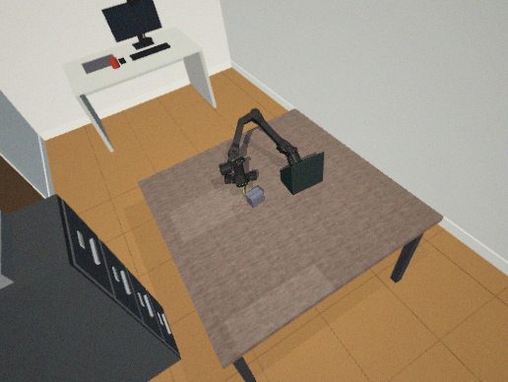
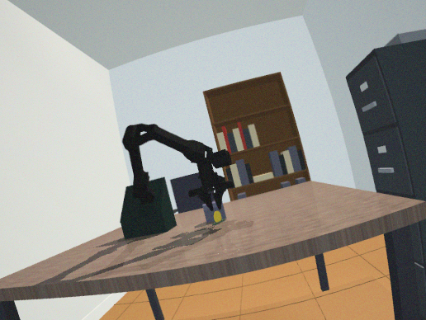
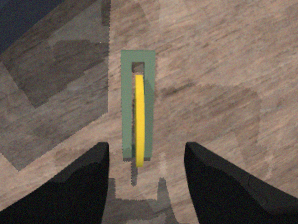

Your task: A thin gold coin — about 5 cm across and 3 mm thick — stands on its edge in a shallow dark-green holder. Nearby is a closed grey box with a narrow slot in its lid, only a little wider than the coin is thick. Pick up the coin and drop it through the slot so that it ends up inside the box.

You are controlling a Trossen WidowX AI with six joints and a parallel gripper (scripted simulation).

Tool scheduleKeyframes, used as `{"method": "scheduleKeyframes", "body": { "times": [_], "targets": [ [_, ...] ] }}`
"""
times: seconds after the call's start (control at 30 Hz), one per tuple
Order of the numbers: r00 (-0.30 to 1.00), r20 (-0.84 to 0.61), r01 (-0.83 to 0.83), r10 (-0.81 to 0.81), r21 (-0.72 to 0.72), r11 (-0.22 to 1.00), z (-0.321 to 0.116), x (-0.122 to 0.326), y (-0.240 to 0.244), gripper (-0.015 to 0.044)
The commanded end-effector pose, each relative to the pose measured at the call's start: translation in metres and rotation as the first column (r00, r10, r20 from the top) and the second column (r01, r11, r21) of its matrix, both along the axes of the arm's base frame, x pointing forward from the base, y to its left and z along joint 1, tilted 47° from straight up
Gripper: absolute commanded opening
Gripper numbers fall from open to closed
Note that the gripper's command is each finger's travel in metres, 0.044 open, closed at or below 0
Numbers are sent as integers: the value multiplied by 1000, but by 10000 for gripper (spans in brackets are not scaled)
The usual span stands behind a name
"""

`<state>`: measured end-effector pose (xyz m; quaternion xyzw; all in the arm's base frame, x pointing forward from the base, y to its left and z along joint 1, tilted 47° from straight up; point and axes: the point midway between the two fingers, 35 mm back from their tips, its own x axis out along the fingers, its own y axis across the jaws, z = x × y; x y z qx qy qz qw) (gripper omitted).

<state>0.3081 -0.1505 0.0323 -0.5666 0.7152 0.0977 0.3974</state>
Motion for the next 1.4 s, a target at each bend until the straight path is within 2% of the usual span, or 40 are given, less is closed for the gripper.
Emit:
{"method": "scheduleKeyframes", "body": {
  "times": [0.0,0.77,0.97,1.37],
  "targets": [
    [1000,-11,-3,3,3,1000,-7,-1,-4,161],
    [1000,-12,-3,3,0,1000,-30,-4,-29,161],
    [1000,-12,-3,3,0,1000,-30,-4,-29,3],
    [1000,-12,-3,3,1,1000,-28,-3,-26,0]
  ]
}}
